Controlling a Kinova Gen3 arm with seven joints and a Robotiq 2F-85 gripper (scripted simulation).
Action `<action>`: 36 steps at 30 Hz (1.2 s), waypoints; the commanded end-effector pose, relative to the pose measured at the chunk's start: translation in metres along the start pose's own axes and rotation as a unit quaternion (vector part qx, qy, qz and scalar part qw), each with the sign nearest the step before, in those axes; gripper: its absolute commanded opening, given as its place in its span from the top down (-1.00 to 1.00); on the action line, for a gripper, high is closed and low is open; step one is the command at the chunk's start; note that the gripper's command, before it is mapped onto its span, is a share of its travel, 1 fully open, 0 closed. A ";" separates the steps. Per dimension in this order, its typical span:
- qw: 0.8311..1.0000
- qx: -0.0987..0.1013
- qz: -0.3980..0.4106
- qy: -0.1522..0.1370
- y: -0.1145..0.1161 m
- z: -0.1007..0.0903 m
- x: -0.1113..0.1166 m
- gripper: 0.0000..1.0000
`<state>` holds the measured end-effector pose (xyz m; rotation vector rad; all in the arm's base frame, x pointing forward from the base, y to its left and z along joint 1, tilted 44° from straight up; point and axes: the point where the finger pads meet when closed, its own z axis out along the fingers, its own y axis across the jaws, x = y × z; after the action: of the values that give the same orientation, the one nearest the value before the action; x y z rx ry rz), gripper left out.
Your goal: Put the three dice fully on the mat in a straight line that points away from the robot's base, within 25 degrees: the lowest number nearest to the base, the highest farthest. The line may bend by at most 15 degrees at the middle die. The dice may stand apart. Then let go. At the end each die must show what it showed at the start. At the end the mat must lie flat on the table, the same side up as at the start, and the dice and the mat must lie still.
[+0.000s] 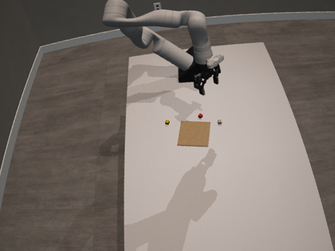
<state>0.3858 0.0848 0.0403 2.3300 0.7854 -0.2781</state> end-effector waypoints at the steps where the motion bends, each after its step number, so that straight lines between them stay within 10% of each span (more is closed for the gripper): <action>1: 1.000 0.005 0.021 -0.004 0.036 0.001 -0.024 -1.00; 19: 0.996 0.033 -0.013 -0.083 0.120 0.043 -0.225 -1.00; 36: 0.995 0.035 -0.015 -0.089 0.121 0.045 -0.239 -1.00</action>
<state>0.2684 -0.1290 0.1608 2.3221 0.7324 -0.5281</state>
